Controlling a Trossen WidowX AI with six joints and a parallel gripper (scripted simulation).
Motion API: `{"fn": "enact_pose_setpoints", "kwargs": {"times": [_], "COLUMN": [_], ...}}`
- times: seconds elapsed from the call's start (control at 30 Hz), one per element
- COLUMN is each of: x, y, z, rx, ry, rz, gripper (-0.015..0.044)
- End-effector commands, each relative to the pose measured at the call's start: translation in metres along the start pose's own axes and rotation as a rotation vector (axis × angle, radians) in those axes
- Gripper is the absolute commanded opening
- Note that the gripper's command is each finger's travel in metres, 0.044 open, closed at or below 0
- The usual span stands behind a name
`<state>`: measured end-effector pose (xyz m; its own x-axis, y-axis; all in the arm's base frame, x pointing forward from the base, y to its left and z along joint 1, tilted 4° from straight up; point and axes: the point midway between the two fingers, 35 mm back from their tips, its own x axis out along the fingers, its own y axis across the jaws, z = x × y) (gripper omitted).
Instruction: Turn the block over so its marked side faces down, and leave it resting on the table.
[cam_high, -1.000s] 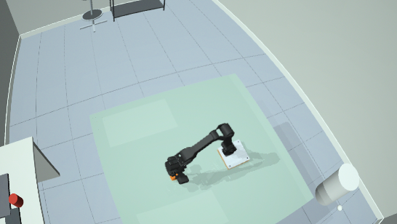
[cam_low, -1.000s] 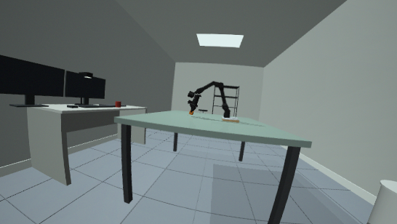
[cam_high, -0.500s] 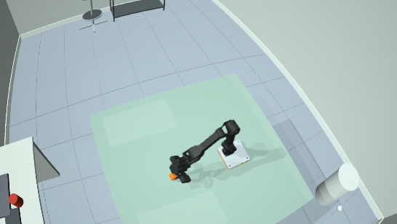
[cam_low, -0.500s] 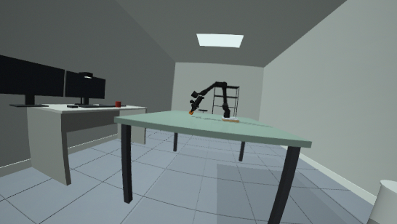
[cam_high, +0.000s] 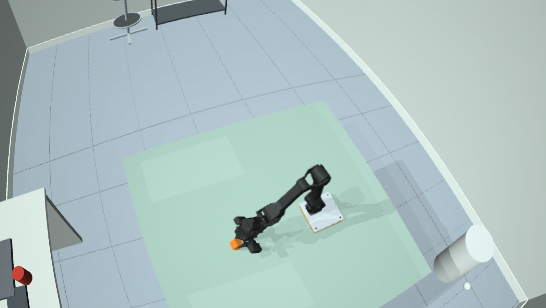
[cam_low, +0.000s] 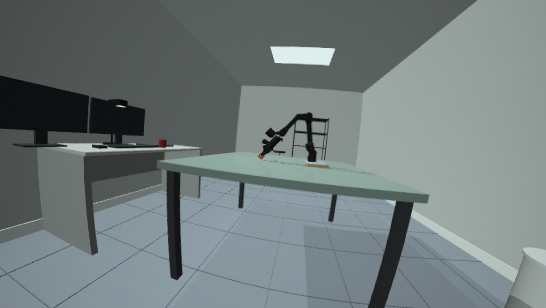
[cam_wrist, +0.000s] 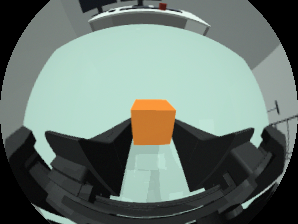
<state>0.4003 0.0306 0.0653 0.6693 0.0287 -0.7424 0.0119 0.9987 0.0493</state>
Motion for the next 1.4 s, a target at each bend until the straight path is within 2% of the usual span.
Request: {"fn": "enact_pose_setpoints", "kwargs": {"times": [0.0, 0.7, 1.33, 1.37], "x": [0.005, 0.005, 0.001, 0.001], "y": [0.000, -0.001, -0.001, -0.001], "z": [-0.003, -0.018, -0.017, -0.017], "rx": [0.003, 0.008, 0.009, 0.009], "ry": [-0.048, -0.375, -0.412, -0.412], "rz": [-0.005, -0.005, -0.005, -0.005], "gripper": [0.0000, 0.0000, 0.0000, 0.0026]}}
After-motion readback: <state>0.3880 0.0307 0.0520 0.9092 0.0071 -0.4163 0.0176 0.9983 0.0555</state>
